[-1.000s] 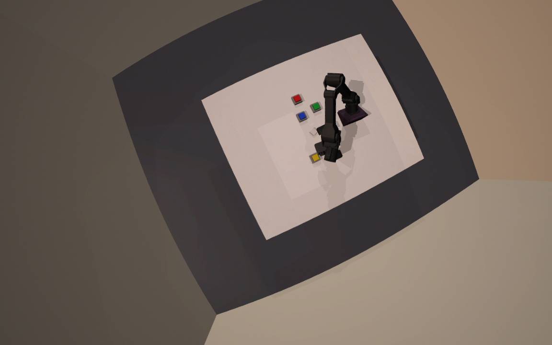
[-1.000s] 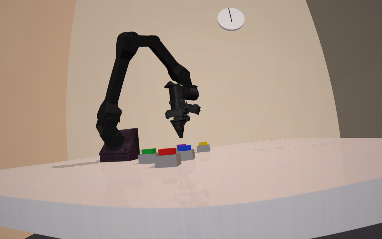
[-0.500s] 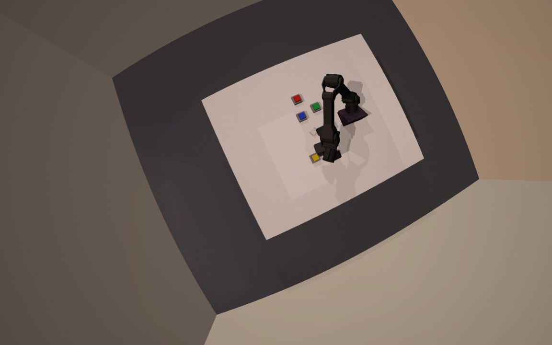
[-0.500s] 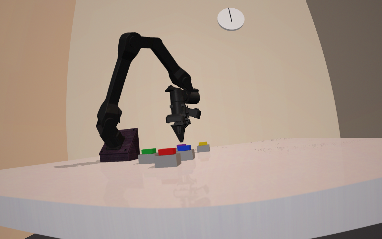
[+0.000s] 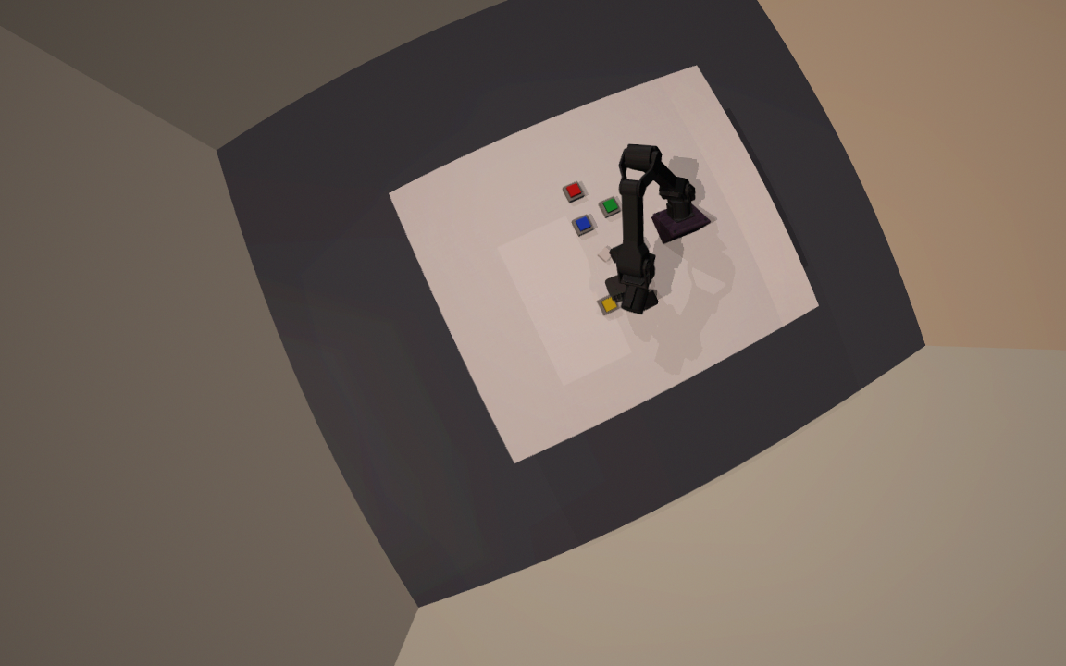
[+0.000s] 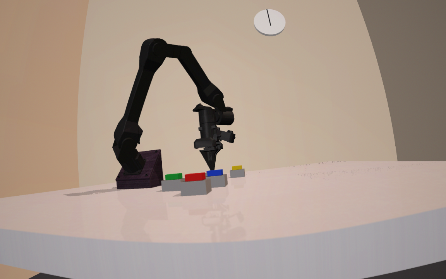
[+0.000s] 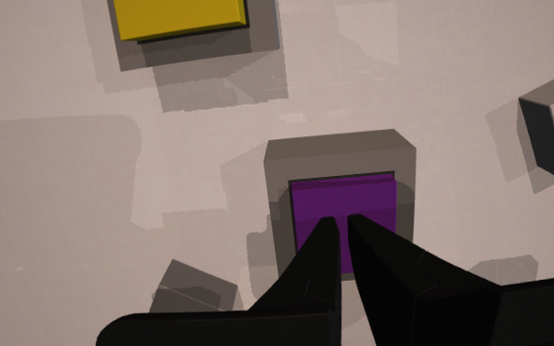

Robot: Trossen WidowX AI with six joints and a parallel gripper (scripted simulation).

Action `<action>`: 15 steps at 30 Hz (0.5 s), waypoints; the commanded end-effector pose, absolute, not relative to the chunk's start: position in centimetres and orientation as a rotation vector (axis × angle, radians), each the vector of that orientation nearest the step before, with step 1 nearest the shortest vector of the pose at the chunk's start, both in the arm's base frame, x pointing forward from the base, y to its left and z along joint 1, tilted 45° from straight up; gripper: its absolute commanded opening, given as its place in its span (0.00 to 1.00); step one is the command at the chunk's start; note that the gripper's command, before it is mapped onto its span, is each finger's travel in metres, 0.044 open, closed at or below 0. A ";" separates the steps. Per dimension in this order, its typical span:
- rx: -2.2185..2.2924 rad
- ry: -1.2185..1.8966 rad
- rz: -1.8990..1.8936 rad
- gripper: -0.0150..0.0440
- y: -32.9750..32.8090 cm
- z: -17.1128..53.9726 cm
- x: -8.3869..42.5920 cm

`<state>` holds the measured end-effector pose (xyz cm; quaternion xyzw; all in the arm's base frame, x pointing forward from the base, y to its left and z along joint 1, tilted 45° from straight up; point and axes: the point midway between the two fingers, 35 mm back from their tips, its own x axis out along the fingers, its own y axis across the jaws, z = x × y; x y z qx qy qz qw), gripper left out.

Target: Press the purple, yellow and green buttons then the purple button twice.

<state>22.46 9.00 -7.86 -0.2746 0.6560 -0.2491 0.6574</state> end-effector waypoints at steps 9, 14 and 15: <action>-0.631 1.488 -0.566 0.29 8.8 -7.9 22.4; -0.627 1.488 -0.564 0.29 10.5 -6.2 22.4; -0.629 1.489 -0.565 0.29 11.0 -5.6 22.3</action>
